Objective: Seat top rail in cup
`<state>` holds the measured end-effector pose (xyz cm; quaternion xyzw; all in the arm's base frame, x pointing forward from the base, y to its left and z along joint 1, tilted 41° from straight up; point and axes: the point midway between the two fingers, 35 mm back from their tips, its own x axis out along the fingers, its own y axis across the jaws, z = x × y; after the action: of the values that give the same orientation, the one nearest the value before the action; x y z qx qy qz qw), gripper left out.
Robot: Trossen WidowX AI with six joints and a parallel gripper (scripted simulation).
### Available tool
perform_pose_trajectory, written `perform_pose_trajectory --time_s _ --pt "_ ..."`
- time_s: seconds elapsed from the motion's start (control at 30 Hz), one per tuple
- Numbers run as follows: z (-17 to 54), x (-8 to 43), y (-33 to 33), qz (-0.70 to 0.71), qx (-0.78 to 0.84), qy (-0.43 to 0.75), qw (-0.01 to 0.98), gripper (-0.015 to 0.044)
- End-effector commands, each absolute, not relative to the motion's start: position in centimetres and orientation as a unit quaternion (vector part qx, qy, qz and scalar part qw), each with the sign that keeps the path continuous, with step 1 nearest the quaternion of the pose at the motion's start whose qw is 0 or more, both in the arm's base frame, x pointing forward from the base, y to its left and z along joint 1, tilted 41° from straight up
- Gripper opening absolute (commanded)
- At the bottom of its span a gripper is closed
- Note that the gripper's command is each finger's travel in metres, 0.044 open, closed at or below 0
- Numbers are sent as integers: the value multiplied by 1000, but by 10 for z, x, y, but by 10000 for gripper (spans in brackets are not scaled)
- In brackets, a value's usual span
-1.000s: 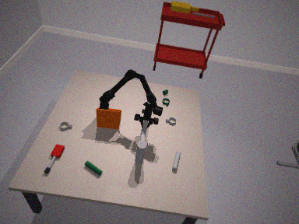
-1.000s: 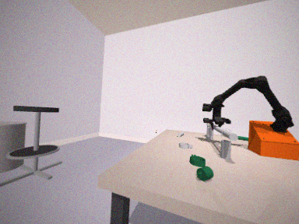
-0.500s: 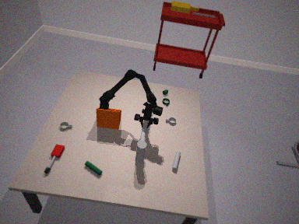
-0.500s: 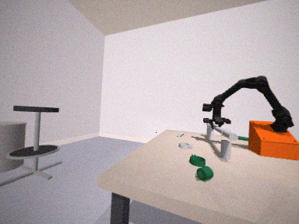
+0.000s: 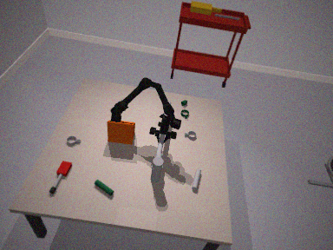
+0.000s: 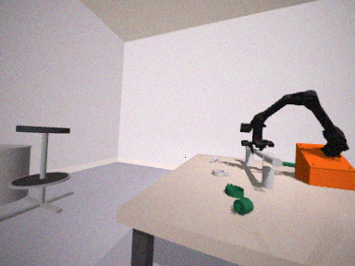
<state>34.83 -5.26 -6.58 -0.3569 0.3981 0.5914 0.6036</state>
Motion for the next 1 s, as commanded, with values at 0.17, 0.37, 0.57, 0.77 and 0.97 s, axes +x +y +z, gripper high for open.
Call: perform_pose_trajectory --time_s 0.17,0.37,0.57,0.77,0.97 --pt "-66 349 -54 591 -359 399 603 0" --pt "-65 349 -55 591 -360 399 602 0" --pt "-65 350 -56 590 -360 399 602 0" --pt "-65 350 -56 590 -361 399 602 0" --pt "-65 350 -57 590 -361 399 601 0"
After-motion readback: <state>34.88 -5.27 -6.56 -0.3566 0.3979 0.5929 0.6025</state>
